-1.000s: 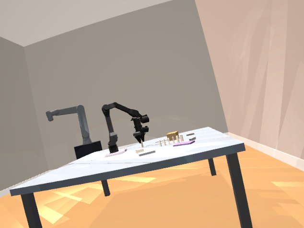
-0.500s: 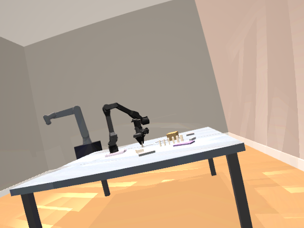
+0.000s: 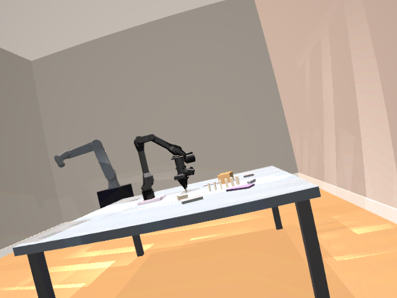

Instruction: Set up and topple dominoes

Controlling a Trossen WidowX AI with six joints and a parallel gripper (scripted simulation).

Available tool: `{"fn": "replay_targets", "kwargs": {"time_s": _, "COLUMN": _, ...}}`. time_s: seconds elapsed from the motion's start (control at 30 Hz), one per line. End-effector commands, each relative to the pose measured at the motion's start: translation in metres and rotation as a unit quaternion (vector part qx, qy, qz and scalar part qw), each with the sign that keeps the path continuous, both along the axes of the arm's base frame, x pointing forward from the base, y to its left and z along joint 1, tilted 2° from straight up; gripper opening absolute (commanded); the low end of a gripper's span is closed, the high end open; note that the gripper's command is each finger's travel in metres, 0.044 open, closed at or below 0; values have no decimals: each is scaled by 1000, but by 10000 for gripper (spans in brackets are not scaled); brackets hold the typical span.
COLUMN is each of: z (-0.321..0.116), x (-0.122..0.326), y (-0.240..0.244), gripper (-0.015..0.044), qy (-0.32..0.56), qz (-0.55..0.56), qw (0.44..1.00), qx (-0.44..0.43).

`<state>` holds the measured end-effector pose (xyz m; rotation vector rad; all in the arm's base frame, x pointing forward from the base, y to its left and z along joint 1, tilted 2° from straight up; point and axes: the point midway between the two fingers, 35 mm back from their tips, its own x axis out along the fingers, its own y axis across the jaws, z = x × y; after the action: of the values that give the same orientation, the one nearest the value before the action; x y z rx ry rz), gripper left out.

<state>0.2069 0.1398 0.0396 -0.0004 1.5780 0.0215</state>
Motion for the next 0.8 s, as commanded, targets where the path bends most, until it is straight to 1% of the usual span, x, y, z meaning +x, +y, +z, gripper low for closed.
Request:
{"fn": "replay_targets", "kwargs": {"time_s": 0.0, "z": 7, "x": 1, "y": 1, "gripper": 107, "qy": 2, "qz": -1, "qw": 1000, "qx": 2}}
{"fn": "replay_targets", "kwargs": {"time_s": 0.13, "z": 59, "x": 8, "y": 5, "gripper": 107, "qy": 1, "qz": -1, "qw": 1000, "qx": 1}}
{"fn": "replay_targets", "kwargs": {"time_s": 0.27, "z": 116, "x": 5, "y": 1, "gripper": 107, "qy": 0, "qz": 0, "qw": 1000, "qx": 0}}
{"fn": "replay_targets", "kwargs": {"time_s": 0.33, "z": 133, "x": 2, "y": -2, "gripper": 107, "qy": 0, "qz": 0, "qw": 1000, "qx": 0}}
{"fn": "replay_targets", "kwargs": {"time_s": 0.43, "z": 136, "x": 2, "y": -2, "gripper": 107, "qy": 0, "qz": 0, "qw": 1000, "qx": 0}}
{"fn": "replay_targets", "kwargs": {"time_s": 0.5, "z": 137, "x": 11, "y": -6, "gripper": 107, "qy": -1, "qz": 1, "qw": 1000, "qx": 0}}
{"fn": "replay_targets", "kwargs": {"time_s": 0.63, "z": 143, "x": 64, "y": -36, "gripper": 107, "qy": -3, "qz": 7, "qw": 1000, "qx": -1}}
{"fn": "replay_targets", "kwargs": {"time_s": 0.77, "z": 144, "x": 113, "y": -83, "gripper": 107, "qy": -4, "qz": 13, "qw": 1000, "qx": -3}}
